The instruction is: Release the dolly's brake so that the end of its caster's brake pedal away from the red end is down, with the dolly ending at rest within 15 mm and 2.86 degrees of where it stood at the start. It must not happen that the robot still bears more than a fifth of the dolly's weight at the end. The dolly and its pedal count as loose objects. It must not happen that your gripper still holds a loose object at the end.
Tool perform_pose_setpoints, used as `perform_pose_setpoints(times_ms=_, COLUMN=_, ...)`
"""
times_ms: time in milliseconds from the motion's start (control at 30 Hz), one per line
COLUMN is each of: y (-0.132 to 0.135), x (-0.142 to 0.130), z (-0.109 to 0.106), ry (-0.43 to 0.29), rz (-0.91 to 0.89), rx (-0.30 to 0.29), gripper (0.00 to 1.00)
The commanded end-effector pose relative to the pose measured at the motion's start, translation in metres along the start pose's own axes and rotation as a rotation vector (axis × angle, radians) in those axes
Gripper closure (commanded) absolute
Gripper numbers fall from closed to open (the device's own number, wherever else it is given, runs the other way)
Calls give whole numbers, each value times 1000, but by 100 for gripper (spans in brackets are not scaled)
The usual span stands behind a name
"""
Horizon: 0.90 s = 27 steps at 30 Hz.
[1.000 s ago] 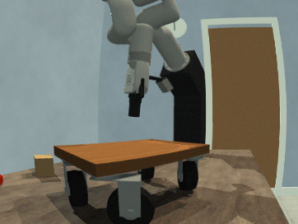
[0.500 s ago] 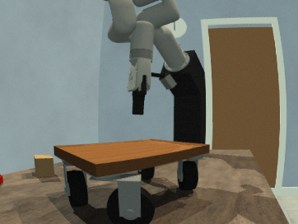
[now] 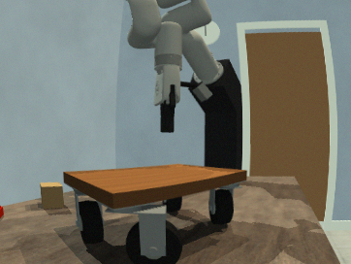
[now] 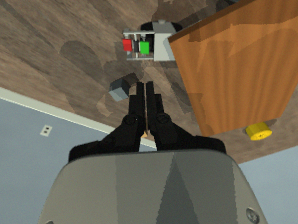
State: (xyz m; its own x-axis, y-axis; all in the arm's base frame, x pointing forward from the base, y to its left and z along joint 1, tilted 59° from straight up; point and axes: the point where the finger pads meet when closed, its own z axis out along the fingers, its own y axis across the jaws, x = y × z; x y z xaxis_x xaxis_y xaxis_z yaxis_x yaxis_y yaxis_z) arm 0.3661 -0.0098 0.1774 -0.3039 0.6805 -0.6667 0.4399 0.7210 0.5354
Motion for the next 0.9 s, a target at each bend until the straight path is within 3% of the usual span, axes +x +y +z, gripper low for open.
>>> perform_pose_setpoints(times_ms=0, y=1, x=1, z=-1, ry=3, rz=7, rx=-4, gripper=100)
perform_pose_setpoints(times_ms=433, y=4, x=-3, z=-1, ry=-6, rz=68, rx=-12, gripper=100)
perform_pose_setpoints(times_ms=700, y=15, x=-26, z=-2, ry=-57, rz=449, rx=-66, gripper=100)
perform_pose_setpoints(times_ms=767, y=15, x=-26, z=-2, ry=-57, rz=449, rx=-66, gripper=100)
perform_pose_setpoints(times_ms=867, y=19, x=-38, z=-3, ry=-72, rz=660, rx=-94, gripper=100)
